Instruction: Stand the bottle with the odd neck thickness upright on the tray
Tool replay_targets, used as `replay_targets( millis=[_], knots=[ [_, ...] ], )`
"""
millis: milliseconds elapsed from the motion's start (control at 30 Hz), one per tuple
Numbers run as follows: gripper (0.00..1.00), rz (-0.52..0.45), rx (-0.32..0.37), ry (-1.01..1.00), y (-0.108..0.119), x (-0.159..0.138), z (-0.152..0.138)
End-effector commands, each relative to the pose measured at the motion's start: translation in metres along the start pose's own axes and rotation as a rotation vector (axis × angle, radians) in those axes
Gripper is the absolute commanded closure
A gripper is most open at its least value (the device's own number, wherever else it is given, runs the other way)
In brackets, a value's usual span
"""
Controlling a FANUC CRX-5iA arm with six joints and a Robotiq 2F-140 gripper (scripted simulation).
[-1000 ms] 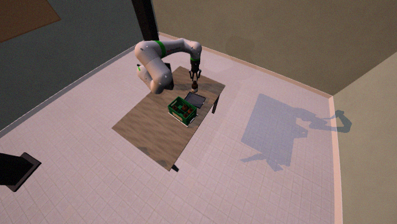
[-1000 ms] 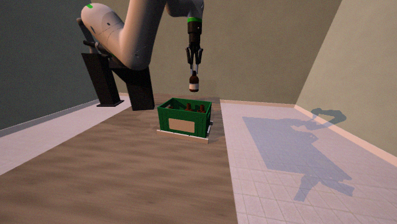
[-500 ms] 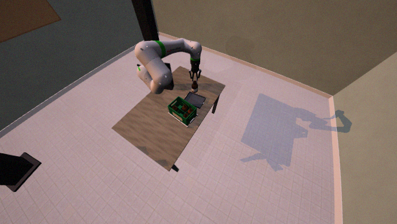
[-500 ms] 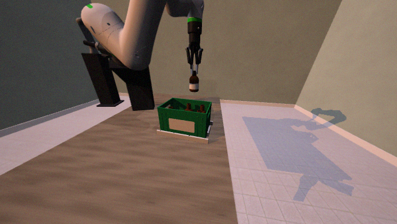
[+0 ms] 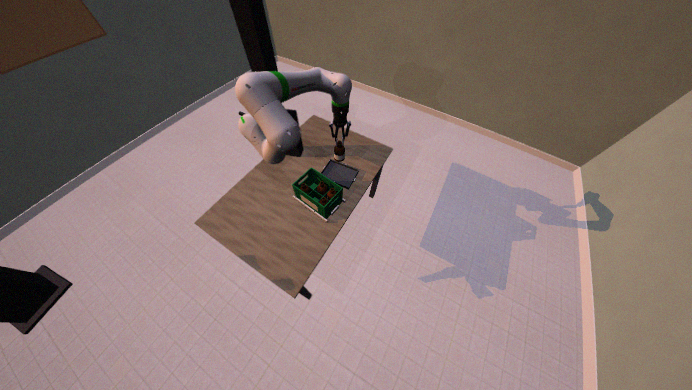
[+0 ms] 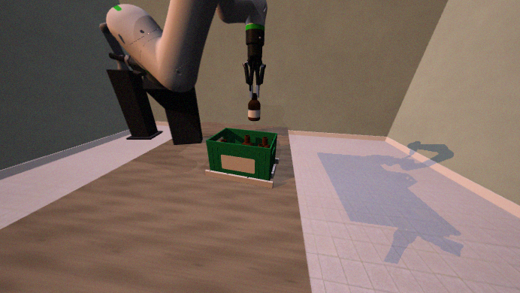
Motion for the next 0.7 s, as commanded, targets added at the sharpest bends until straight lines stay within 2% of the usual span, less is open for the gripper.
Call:
replay_targets(
  millis=[0, 300, 667],
  knots=[
    [0.9, 0.0, 0.002, 0.0, -0.002, 0.0, -0.001],
    [0.9, 0.0, 0.002, 0.0, -0.011, 0.0, -0.001],
    [0.9, 0.0, 0.002, 0.0, -0.035, 0.0, -0.001]
  ],
)
Point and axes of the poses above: the point where the finger pads meet when closed, its own y axis back along the fingers, its own z axis across the jaws, x = y × z, the point moved 9 cm from there along y, back along the fingers, and after that the axes turned 10 degrees about y, right-handed, at the moved point
